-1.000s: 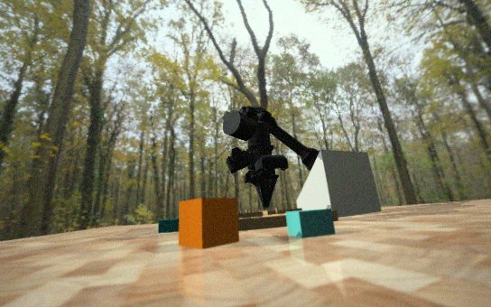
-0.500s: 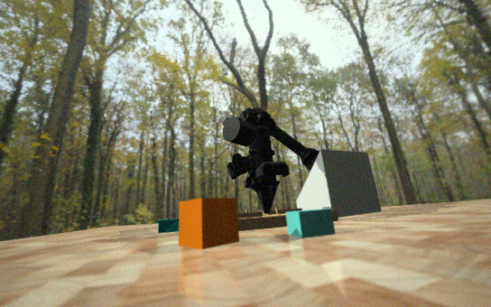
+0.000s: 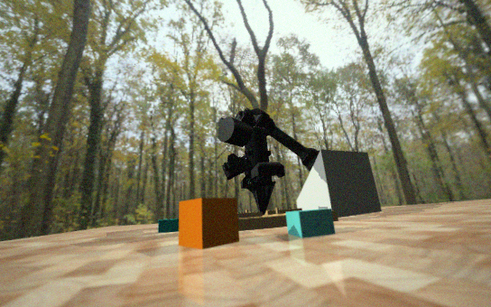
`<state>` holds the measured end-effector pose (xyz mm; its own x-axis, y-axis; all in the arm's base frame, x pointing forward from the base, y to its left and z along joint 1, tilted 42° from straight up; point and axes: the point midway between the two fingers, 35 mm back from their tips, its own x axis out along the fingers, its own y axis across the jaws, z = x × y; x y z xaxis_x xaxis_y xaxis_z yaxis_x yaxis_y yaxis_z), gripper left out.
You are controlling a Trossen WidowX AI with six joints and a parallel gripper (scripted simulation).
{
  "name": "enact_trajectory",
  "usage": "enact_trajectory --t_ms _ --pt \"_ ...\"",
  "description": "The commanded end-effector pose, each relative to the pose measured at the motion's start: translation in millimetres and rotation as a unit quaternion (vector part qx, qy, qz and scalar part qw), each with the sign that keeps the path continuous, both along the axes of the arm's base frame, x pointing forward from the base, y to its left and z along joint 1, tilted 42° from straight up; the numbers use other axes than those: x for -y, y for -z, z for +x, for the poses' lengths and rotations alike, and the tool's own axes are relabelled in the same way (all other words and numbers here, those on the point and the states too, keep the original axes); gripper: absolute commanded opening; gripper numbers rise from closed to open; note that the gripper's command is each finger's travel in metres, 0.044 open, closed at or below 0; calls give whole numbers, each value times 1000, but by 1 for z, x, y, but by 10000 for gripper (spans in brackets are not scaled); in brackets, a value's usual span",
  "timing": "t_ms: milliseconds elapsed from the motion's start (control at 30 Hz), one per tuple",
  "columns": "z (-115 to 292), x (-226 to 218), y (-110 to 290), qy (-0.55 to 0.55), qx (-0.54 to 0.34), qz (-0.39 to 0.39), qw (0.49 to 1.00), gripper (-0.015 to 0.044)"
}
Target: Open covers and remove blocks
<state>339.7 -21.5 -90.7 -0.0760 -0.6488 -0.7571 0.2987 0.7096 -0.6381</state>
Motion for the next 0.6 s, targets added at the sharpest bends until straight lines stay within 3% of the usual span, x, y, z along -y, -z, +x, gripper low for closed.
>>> enact_trajectory --t_ms 0,567 --pt "6 1 -1 -3 0 -2 1000 0" --pt "23 5 -3 -3 1 -2 1000 0"
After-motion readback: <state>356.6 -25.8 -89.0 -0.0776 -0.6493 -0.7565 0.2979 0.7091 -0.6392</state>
